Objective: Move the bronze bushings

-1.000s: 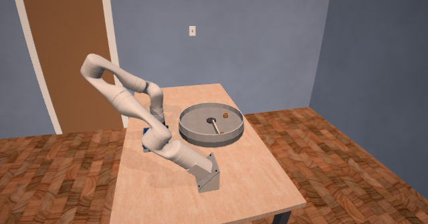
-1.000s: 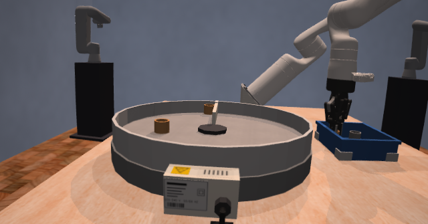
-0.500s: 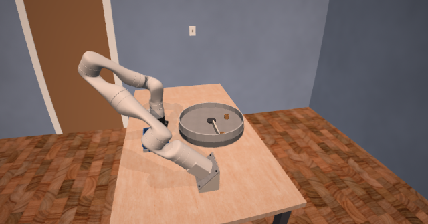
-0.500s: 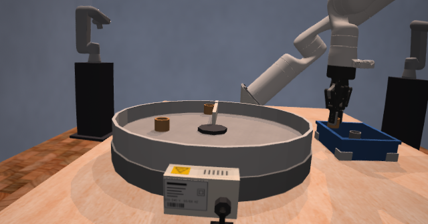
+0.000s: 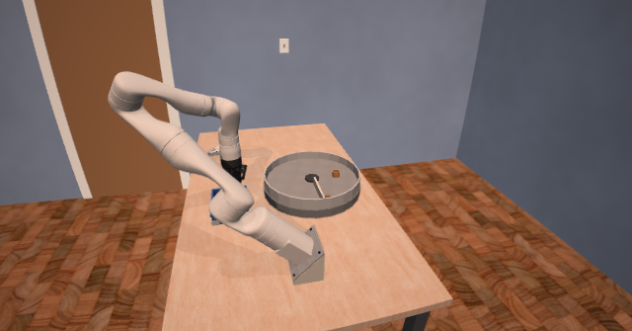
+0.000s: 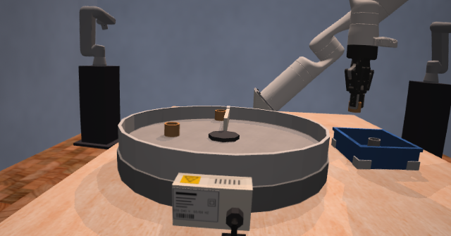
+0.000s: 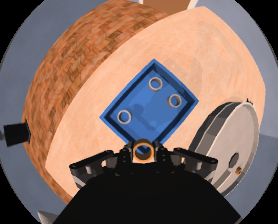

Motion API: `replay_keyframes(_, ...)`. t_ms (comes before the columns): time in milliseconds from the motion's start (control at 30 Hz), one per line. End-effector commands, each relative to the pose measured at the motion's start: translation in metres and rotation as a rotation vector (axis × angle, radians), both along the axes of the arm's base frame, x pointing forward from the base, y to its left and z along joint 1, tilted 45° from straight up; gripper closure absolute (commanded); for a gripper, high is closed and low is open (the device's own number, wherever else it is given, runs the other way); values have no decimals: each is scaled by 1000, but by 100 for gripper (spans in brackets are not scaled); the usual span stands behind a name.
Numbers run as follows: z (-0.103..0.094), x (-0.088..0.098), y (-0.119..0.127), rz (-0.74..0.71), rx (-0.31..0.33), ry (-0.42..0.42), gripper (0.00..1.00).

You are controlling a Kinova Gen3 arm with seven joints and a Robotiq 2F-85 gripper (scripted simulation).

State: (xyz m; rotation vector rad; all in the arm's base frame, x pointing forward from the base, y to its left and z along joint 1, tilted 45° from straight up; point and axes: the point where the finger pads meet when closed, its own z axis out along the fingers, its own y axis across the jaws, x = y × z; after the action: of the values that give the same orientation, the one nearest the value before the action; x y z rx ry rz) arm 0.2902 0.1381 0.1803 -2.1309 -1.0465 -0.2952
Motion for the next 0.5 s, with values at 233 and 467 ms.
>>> replay_keyframes(233,13,6,-12,-9,1,-17,100)
replay_keyframes(467,13,6,-12,-9,1,-17,100)
